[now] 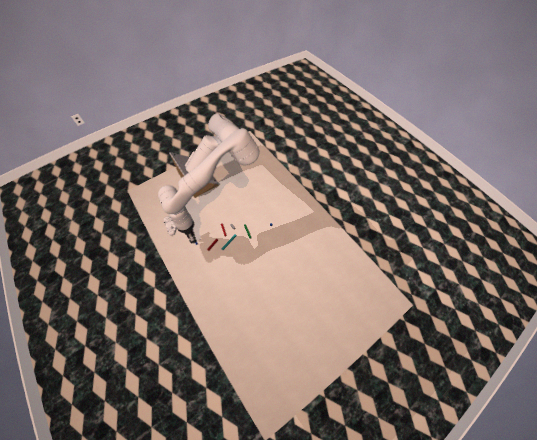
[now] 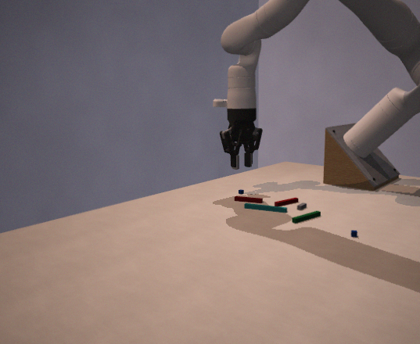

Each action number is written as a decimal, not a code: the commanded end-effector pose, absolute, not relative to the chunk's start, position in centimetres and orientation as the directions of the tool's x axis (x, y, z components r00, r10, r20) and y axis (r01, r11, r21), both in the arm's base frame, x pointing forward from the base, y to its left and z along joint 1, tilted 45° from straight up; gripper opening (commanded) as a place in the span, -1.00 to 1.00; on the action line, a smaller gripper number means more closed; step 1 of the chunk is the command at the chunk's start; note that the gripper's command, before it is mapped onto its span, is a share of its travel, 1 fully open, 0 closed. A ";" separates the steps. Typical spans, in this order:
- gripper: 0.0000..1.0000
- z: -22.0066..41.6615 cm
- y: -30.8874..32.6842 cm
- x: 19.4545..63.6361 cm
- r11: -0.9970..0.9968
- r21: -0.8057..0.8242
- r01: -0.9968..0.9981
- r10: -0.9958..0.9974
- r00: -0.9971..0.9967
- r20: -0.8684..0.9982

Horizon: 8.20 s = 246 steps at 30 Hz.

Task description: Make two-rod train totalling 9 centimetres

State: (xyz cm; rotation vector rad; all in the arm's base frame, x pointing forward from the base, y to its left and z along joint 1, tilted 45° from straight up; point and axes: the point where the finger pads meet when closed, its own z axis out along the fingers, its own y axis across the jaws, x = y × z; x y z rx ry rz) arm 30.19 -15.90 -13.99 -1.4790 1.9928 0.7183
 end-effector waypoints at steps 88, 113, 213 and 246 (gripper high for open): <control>-0.52 -17.6 -12.4 30.9 0.253 0.093 -0.963 -0.669 -0.244 -0.702; -0.52 -17.6 -12.4 30.9 0.253 0.093 -0.963 -0.669 -0.244 -0.702; -0.52 -18.9 -11.3 31.2 0.253 0.093 -0.963 -0.669 -0.244 -0.702; -0.91 -18.9 -11.3 31.2 0.253 0.093 -0.963 -0.669 -0.244 -0.702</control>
